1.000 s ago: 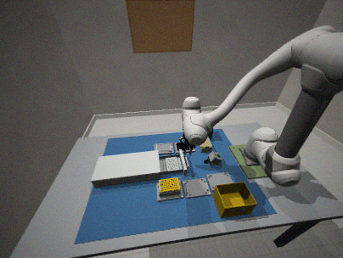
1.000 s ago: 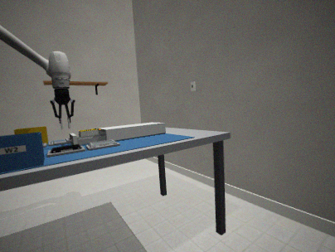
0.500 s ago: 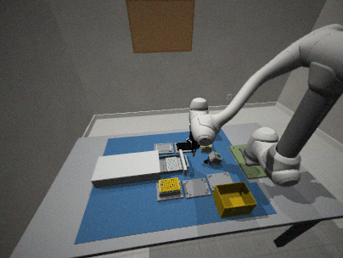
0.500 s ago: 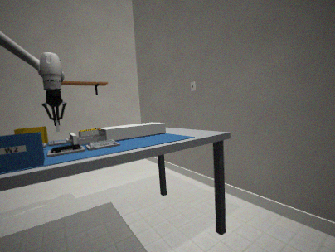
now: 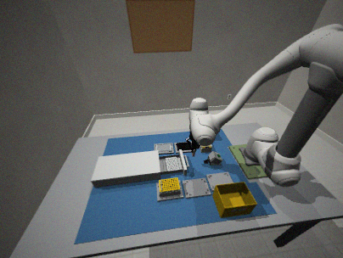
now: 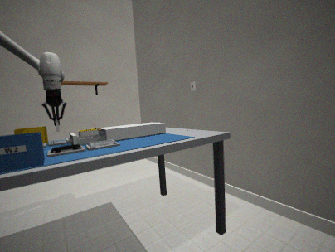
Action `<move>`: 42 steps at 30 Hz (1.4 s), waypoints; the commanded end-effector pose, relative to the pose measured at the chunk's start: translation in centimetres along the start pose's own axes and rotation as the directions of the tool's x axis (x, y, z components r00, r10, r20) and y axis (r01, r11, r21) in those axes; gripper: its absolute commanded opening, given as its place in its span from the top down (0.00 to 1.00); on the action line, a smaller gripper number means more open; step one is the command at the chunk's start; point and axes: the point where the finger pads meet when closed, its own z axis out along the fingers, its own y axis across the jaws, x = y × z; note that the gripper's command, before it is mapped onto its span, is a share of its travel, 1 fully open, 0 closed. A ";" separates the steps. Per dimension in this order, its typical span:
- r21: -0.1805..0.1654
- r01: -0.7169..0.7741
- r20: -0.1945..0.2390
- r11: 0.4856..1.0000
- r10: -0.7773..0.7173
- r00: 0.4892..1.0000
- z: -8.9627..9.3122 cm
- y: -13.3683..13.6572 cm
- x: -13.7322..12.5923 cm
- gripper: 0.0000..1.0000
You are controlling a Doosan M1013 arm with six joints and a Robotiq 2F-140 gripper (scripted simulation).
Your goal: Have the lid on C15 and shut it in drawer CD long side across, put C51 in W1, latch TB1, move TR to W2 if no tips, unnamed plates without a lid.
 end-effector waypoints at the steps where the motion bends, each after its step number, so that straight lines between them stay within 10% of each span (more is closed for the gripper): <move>1: 0.000 0.000 0.000 1.000 0.000 1.000 0.0 0.0 0.0 1.00; 42: 0.000 0.000 0.000 1.000 0.000 1.000 1.7 0.0 0.0 1.00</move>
